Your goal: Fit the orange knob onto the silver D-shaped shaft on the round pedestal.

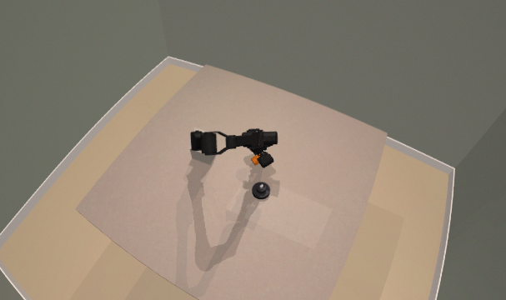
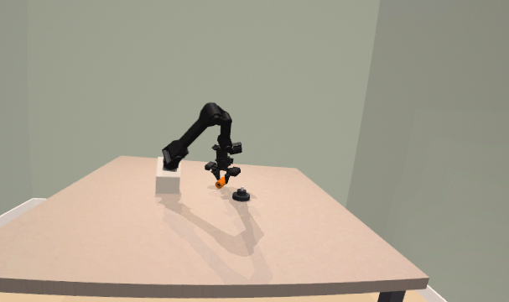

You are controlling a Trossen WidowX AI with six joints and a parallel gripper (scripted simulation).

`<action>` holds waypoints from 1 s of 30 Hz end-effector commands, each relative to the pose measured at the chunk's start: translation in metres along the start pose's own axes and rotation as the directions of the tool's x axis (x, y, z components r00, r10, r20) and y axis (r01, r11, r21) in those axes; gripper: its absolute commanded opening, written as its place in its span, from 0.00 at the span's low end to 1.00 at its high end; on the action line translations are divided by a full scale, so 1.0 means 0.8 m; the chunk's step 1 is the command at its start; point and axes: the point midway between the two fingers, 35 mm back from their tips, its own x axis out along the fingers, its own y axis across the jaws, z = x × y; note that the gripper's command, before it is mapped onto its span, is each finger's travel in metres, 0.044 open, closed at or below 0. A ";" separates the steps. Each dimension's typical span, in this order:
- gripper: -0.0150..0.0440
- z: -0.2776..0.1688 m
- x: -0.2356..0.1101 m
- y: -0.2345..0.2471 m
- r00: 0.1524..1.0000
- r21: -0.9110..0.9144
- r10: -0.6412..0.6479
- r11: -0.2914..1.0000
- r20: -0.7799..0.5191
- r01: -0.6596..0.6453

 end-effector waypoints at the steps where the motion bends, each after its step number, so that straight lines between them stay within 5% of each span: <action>1: 0.56 -0.005 -0.005 0.001 0.997 -0.005 0.000 1.000 0.075 0.000; 30: 0.56 -0.038 -0.020 0.001 0.870 -0.009 0.005 1.000 0.493 0.000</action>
